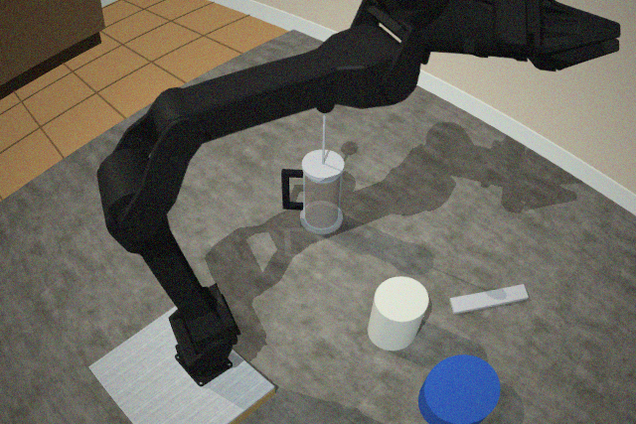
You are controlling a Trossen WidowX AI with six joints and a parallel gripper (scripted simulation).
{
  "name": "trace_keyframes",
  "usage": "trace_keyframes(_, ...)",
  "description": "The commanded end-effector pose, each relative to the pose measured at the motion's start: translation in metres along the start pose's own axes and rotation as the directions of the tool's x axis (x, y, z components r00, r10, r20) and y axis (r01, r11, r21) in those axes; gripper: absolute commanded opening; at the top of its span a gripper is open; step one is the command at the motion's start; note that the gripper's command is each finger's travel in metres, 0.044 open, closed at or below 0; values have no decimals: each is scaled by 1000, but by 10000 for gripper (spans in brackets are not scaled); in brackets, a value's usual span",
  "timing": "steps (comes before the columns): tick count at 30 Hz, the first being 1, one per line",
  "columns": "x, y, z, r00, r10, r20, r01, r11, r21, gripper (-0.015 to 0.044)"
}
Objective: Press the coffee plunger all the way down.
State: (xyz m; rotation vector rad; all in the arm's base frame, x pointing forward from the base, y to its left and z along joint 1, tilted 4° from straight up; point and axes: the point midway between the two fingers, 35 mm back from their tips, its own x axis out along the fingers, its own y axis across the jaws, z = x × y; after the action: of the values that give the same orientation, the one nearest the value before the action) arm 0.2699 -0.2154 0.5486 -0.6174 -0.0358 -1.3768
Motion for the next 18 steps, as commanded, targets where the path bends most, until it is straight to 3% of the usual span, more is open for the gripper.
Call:
trace_keyframes(1, -55, 55, 19, 932, 348, 102, -356, 931, 78, 440)
trace_keyframes(9, -138, 102, 23, 707, 688, 162, -707, 696, 129, 440)
trace_keyframes(18, -250, 124, 5, 305, 940, 150, -945, 280, 167, 440)
